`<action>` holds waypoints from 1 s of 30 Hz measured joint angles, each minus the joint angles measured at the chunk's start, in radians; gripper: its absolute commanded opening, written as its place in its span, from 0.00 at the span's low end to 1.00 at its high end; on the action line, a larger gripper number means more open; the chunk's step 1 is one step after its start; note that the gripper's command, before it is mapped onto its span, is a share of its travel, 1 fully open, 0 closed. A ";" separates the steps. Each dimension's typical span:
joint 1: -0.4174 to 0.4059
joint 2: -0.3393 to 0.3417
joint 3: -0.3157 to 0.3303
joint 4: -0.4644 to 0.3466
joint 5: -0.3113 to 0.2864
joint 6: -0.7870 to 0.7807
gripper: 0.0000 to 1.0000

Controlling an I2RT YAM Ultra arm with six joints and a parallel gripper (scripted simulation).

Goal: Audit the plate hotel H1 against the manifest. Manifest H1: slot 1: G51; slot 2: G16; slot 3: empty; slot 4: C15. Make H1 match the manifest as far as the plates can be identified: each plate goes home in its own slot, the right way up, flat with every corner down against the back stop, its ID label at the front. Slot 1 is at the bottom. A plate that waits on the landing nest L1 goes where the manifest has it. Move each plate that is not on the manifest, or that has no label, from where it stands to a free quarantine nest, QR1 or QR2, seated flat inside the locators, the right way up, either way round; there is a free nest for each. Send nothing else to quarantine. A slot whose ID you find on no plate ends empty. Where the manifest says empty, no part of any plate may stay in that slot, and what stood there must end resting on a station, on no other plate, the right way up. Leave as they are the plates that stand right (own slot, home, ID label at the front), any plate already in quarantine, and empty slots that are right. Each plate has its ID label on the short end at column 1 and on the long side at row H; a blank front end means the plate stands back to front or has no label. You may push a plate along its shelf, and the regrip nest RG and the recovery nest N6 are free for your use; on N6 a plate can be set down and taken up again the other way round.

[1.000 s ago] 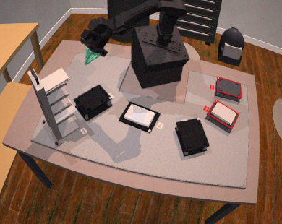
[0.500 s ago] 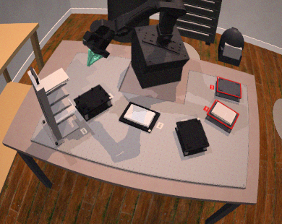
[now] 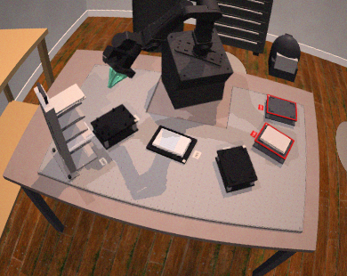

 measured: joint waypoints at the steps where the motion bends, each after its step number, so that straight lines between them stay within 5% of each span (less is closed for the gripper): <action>1: 0.005 0.010 -0.004 0.013 0.003 0.003 0.00; 17: 0.033 0.073 -0.025 0.142 0.035 0.034 0.00; 30: 0.132 -0.043 -0.113 0.152 0.095 0.092 0.00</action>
